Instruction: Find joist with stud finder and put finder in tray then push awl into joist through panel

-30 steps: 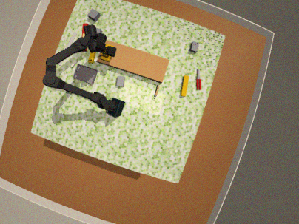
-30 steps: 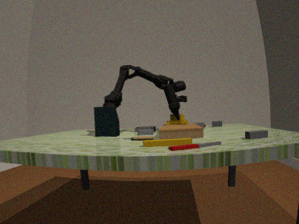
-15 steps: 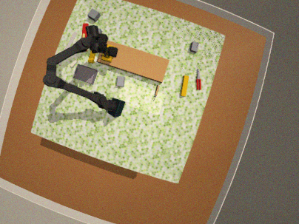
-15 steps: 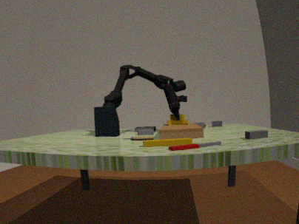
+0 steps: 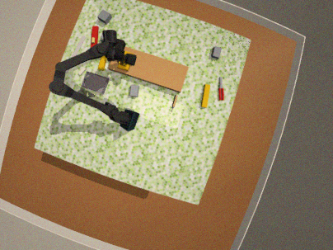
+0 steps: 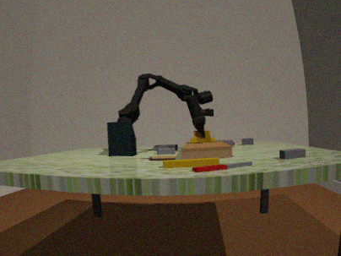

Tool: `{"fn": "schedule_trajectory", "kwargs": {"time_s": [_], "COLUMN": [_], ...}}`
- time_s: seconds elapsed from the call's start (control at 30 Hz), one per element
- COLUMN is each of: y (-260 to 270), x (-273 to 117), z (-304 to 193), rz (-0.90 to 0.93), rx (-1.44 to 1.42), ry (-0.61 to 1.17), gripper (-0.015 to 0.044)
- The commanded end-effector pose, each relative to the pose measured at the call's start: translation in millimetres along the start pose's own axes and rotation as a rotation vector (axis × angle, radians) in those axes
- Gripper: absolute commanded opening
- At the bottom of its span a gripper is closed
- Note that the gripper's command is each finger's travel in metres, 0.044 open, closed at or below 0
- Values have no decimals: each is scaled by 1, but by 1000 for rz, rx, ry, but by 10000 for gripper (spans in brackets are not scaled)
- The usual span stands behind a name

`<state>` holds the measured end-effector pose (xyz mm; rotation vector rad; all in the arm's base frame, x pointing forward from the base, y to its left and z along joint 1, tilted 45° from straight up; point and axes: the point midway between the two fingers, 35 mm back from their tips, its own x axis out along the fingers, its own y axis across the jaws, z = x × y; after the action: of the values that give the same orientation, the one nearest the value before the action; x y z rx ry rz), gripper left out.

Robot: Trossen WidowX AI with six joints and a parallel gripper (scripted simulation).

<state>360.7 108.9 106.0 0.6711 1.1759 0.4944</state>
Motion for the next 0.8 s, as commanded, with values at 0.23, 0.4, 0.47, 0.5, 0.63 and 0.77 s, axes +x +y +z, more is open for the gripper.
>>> {"fn": "schedule_trajectory", "kwargs": {"time_s": [0.23, 0.4, 0.47, 0.5, 0.63, 0.77], "y": [-28, -39, -43, -45, -54, -63], "x": [0, 0, 0, 0, 0, 0], "z": [-1, -1, -1, -1, -1, -1], "rz": [-3, -3, -3, -4, -4, -4], "rx": [6, 6, 6, 6, 5, 5], "ry": [2, 2, 2, 2, 2, 2], "gripper": [0, 0, 0, 0, 0, 0]}}
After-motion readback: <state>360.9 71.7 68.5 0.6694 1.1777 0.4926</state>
